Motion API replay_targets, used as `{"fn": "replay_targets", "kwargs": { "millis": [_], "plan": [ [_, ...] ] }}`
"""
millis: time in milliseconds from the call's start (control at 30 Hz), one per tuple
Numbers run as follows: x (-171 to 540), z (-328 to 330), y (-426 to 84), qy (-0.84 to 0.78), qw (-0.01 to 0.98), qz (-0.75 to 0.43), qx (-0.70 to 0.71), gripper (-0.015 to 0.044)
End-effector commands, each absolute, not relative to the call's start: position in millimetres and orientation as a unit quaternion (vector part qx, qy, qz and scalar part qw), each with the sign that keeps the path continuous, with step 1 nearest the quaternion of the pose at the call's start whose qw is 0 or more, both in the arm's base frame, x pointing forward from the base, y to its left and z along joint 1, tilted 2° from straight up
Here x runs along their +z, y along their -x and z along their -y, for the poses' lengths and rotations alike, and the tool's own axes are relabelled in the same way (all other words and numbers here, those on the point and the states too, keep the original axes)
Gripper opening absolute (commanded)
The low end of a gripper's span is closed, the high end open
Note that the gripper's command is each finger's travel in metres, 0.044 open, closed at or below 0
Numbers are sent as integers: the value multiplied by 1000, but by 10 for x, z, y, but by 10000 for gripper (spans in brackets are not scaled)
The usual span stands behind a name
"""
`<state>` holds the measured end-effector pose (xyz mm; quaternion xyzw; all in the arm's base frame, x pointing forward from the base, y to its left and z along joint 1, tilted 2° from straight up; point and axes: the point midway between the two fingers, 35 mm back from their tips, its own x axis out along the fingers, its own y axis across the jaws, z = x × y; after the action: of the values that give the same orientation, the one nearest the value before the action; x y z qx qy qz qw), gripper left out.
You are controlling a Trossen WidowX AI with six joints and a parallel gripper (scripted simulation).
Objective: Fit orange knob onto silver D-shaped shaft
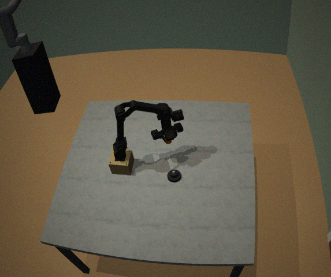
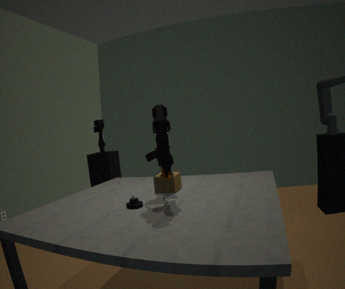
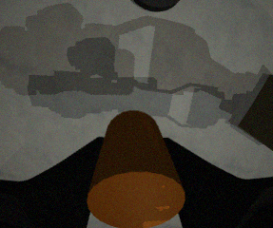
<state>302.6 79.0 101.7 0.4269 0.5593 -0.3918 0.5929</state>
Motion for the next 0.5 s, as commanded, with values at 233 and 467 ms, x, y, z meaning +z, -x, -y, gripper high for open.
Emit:
{"fn": "replay_targets", "kwargs": {
  "millis": [233,467],
  "plan": [
    [973,-537,-3137,-428,595,-556,-392,0],
    [915,-340,-3207,-427,596,-555,-393,0]
  ]
}}
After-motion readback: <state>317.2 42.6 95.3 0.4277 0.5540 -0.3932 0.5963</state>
